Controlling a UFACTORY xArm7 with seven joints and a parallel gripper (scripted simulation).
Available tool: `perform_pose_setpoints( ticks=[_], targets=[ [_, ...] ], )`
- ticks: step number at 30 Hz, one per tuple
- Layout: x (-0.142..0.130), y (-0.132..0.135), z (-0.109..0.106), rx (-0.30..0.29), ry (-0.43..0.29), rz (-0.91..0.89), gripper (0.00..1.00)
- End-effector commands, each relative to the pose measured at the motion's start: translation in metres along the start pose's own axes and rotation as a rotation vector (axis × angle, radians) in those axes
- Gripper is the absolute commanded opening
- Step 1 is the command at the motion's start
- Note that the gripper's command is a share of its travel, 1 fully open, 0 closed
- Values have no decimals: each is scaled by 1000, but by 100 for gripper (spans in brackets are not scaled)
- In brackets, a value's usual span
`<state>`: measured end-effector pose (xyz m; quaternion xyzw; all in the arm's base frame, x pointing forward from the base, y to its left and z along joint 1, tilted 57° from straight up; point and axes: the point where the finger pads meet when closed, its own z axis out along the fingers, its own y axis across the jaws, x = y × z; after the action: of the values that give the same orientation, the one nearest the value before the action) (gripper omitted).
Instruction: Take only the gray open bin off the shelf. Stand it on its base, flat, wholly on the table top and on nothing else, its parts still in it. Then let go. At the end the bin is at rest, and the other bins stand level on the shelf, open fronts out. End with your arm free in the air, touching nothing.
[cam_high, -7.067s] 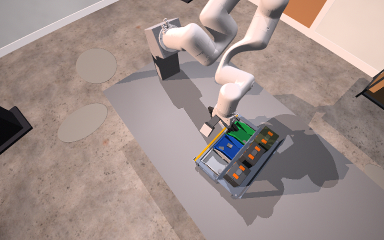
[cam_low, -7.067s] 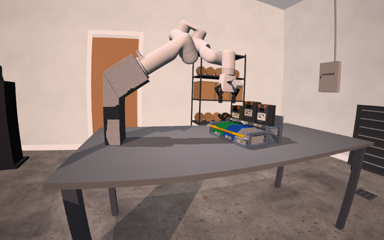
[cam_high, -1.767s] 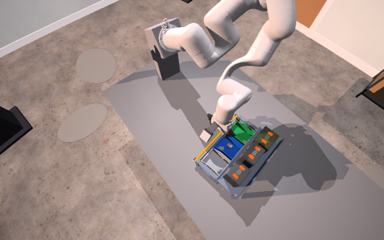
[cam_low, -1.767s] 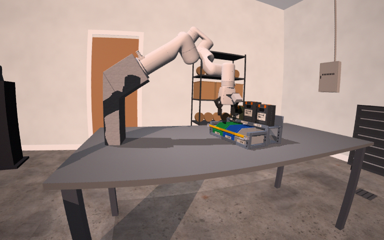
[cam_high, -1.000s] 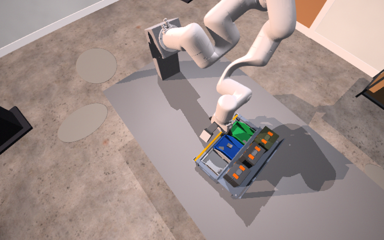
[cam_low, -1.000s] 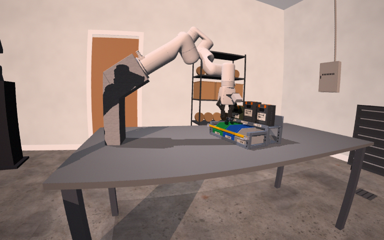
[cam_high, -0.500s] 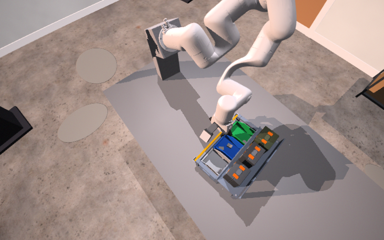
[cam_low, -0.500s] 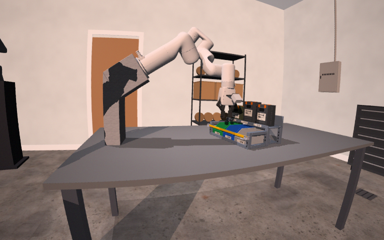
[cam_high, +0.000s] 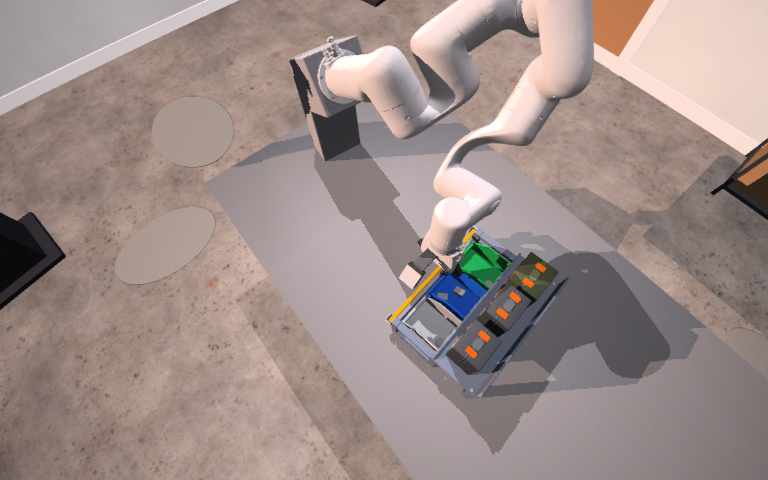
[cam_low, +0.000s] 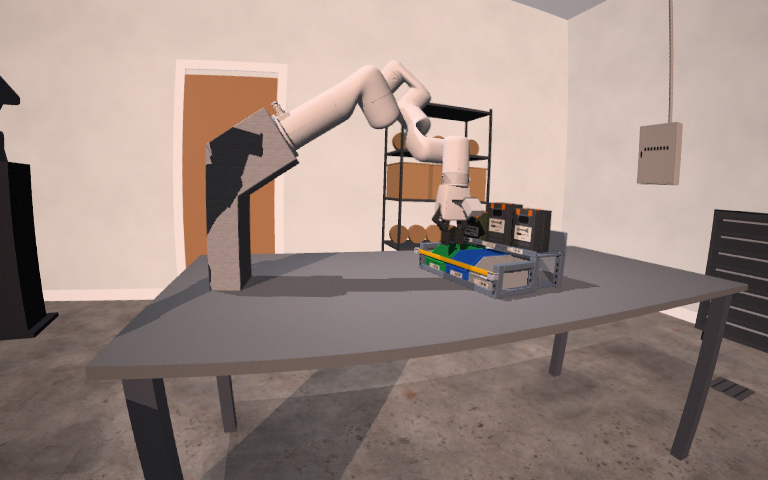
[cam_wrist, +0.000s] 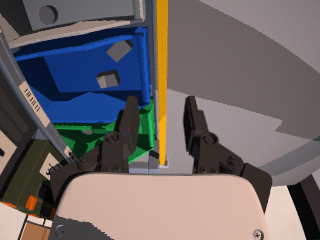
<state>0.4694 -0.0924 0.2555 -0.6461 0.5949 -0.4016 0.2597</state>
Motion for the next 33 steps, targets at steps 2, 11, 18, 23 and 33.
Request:
perform_pose_setpoints(
  ticks=[2, 11, 18, 23, 33],
  targets=[
    [0, 0, 26, 1, 1, 1, 47],
    [1, 0, 44, 1, 1, 1, 47],
    [1, 0, 42, 1, 1, 1, 47],
    [1, 0, 38, 1, 1, 1, 47],
    [1, 0, 38, 1, 1, 1, 47]
  ],
)
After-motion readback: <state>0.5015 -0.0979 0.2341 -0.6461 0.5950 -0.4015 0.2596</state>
